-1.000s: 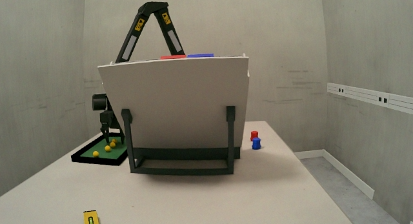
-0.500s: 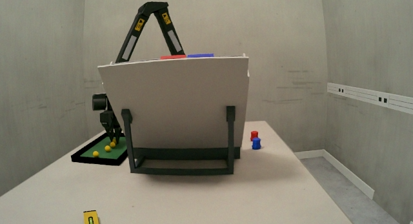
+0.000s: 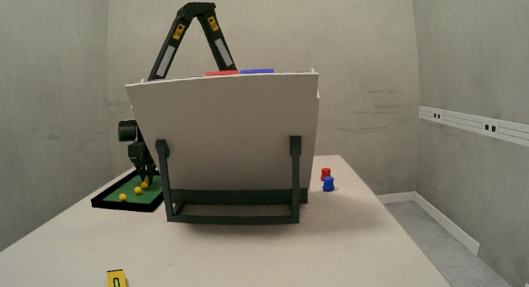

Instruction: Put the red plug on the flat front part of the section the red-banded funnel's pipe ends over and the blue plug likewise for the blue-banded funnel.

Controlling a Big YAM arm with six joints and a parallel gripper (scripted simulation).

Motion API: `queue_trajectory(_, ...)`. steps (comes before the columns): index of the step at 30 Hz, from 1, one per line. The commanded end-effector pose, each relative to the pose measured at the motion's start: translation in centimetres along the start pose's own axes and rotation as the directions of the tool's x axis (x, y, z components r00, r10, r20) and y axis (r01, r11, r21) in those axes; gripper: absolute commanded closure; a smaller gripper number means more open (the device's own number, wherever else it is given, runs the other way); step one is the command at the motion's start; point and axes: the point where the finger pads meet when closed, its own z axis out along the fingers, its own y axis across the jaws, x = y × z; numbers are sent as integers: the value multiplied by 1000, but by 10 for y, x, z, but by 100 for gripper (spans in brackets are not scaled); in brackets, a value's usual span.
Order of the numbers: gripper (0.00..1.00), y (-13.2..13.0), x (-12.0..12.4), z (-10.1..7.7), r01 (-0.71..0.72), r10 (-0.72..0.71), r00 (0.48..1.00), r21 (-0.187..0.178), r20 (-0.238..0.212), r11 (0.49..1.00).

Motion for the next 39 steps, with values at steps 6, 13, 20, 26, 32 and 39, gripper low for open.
queue_trajectory(6,100,-4,-3,-2,-1,1,1000,11,9,1000)
queue_trajectory(13,100,-6,-4,-31,-1,1,1000,11,9,1000)
queue_trajectory(20,100,-9,-7,-99,-1,1,1000,11,9,1000)
queue_trajectory(26,100,-11,-8,-148,-1,1,1000,11,9,1000)
queue_trajectory(32,100,-11,-9,-147,-1,1,1000,6,5,1000)
queue_trajectory(39,100,-12,-9,-147,-1,1,1000,-2,0,1000)
